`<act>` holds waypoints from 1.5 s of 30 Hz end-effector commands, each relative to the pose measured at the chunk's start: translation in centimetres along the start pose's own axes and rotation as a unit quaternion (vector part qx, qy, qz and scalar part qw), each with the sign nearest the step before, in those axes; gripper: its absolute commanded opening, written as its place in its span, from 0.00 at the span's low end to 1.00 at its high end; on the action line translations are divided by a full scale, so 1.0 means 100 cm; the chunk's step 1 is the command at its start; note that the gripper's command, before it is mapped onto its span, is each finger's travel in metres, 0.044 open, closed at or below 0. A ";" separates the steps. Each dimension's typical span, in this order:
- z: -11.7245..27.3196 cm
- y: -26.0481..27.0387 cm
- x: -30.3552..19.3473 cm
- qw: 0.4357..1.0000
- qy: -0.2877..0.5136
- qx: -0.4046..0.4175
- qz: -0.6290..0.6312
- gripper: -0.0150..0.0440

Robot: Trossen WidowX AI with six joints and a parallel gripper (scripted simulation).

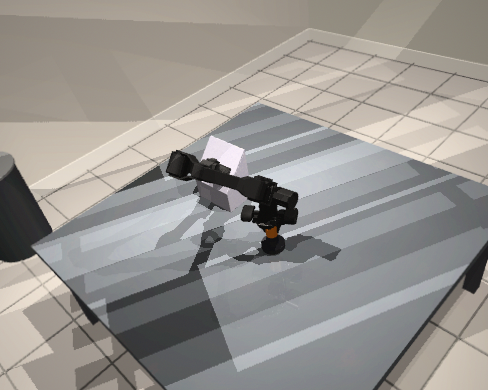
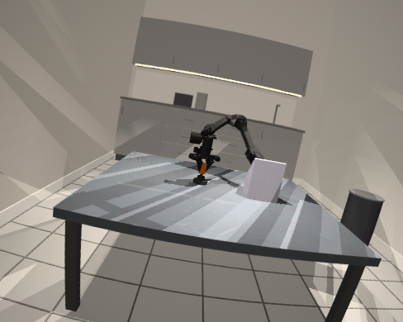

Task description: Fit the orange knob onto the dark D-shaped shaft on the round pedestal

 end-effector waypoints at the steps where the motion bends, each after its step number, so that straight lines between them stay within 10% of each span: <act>1: 0.000 0.000 0.001 1.000 0.000 0.000 0.000 0.25; 45: 0.004 0.000 0.001 0.995 0.000 0.000 -0.105 0.25</act>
Point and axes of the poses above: the point midway between the two fingers, 35 mm back from their tips, its own z axis back along the fingers, its own y axis across the jaws, x = y × z, the point moved 7 cm from there along z, back along the fingers, and after that the axes turned 15 degrees about z, right-handed, at the moved point
